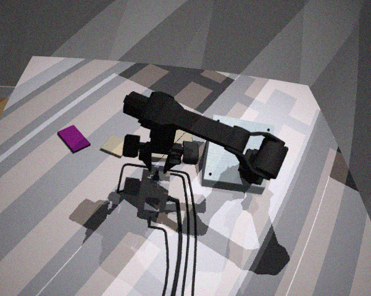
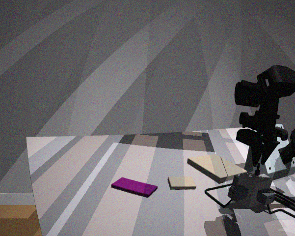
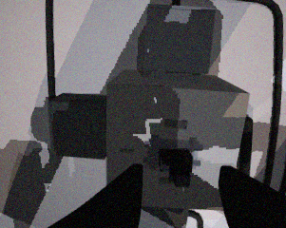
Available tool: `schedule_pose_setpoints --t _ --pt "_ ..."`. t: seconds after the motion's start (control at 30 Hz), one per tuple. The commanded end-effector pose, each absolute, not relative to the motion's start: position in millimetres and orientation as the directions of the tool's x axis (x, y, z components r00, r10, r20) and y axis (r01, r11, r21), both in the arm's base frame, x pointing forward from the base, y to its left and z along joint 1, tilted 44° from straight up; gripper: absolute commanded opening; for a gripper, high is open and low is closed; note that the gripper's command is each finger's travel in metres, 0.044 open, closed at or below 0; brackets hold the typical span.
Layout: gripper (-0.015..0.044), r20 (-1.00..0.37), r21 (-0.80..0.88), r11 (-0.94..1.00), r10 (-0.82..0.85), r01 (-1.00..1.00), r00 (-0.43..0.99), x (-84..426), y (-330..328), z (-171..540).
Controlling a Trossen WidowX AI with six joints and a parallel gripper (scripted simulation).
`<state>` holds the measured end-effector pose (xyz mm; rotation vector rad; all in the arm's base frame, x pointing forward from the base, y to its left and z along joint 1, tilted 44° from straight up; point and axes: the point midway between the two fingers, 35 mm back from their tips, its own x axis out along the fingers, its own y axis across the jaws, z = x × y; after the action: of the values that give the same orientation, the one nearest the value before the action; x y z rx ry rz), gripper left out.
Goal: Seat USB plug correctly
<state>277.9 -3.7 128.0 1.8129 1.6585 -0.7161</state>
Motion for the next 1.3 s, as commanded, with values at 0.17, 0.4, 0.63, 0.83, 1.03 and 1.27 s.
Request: schedule_pose_setpoints --t 0.17,0.4,0.63,0.83,1.03,1.27 --pt "0.0000 -0.720 0.058 -0.064 0.689 0.996 0.086 278.2 -3.7 128.3" --pt "0.0000 -0.720 0.058 -0.064 0.689 0.996 0.086 278.2 -3.7 128.3" --pt "0.0000 -0.720 0.058 -0.064 0.689 0.996 0.086 278.2 -3.7 128.3" --pt "0.0000 -0.720 0.057 -0.065 0.689 0.996 0.086 277.9 -5.8 130.2" --pt "0.0000 -0.720 0.057 -0.065 0.688 0.996 0.086 277.5 -8.5 133.1" --pt "0.0000 -0.720 0.057 -0.065 0.688 0.996 0.086 277.1 -11.8 136.4"
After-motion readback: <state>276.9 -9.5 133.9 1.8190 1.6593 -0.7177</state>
